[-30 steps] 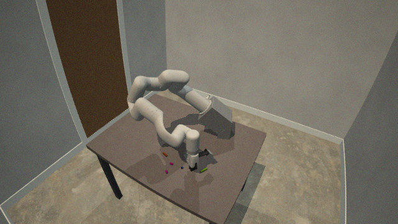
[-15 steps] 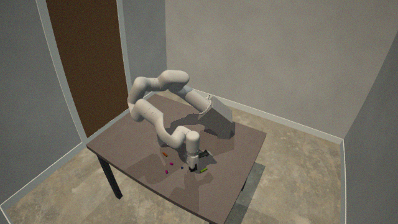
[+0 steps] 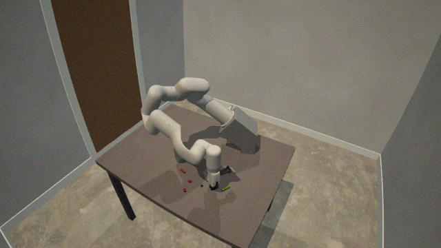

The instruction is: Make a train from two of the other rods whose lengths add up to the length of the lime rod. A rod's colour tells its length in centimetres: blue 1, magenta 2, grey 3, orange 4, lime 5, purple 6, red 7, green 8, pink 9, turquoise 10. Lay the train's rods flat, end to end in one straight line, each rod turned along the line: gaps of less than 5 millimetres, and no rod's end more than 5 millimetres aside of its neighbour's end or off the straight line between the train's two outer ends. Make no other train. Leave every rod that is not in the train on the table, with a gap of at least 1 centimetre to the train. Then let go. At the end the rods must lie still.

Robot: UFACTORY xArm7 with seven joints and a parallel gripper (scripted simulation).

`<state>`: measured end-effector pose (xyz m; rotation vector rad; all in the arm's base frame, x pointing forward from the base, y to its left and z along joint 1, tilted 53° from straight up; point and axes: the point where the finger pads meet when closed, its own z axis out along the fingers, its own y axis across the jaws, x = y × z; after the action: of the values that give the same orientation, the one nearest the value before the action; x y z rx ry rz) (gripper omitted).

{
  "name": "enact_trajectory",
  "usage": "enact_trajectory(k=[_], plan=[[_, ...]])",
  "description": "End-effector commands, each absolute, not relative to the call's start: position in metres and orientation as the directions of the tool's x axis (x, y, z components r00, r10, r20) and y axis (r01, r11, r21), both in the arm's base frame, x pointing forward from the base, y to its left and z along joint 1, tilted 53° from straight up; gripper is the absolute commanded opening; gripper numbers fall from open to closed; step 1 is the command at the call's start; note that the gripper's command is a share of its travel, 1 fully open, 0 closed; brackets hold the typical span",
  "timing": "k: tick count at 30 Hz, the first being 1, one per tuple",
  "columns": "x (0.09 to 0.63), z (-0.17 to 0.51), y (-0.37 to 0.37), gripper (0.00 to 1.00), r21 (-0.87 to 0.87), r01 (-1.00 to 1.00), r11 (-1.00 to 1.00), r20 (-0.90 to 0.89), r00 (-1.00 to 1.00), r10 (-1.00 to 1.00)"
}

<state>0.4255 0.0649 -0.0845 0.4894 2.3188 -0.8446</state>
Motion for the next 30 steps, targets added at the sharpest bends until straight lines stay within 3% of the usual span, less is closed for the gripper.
enact_trajectory(k=[1, 21, 30], plan=[[0.4255, -0.0842, 0.0674, 0.04, -0.444, 0.519, 0.73, -0.658, -0.742, 0.127], [0.4255, -0.0842, 0.0674, 0.04, -0.444, 0.519, 0.73, -0.658, -0.742, 0.127], [0.4255, -0.0842, 0.0674, 0.16, -0.444, 0.519, 0.73, -0.658, -0.742, 0.127]])
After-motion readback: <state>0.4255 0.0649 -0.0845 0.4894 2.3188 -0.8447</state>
